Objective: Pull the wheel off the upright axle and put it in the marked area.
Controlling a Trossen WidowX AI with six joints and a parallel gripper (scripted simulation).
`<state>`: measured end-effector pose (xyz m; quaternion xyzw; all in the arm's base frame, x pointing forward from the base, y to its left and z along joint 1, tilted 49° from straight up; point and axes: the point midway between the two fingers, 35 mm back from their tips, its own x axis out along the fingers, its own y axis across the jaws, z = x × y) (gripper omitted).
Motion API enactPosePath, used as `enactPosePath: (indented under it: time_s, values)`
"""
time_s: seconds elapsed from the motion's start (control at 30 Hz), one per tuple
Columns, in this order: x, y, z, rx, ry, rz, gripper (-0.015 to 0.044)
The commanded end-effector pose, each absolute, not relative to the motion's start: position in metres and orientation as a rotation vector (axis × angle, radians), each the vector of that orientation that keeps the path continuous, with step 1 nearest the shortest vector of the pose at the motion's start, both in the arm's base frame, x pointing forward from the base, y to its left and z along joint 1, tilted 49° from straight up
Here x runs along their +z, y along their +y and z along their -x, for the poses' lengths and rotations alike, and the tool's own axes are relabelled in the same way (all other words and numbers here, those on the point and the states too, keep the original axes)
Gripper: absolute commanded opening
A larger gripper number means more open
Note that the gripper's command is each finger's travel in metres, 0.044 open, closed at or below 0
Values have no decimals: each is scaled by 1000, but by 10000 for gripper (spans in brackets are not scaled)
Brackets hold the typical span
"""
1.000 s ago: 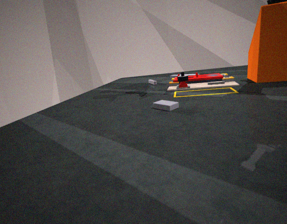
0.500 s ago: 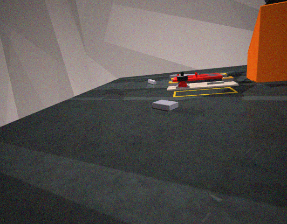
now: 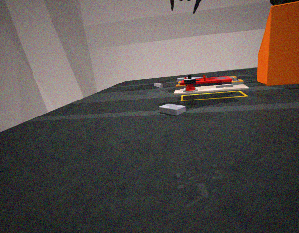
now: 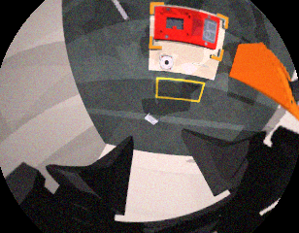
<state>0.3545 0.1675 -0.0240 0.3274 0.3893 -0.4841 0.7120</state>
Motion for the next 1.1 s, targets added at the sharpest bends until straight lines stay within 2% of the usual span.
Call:
enactPosePath:
  time_s: [0.0, 0.4, 0.8, 1.07]
  values:
    - [-37, 134, -363, -1163, 800, -684, 300]
    - [-70, 24, -372, -1416, 619, -523, 300]
    - [-76, 17, -364, -1429, 611, -513, 300]
    - [-103, -13, -367, -1428, 612, -513, 300]
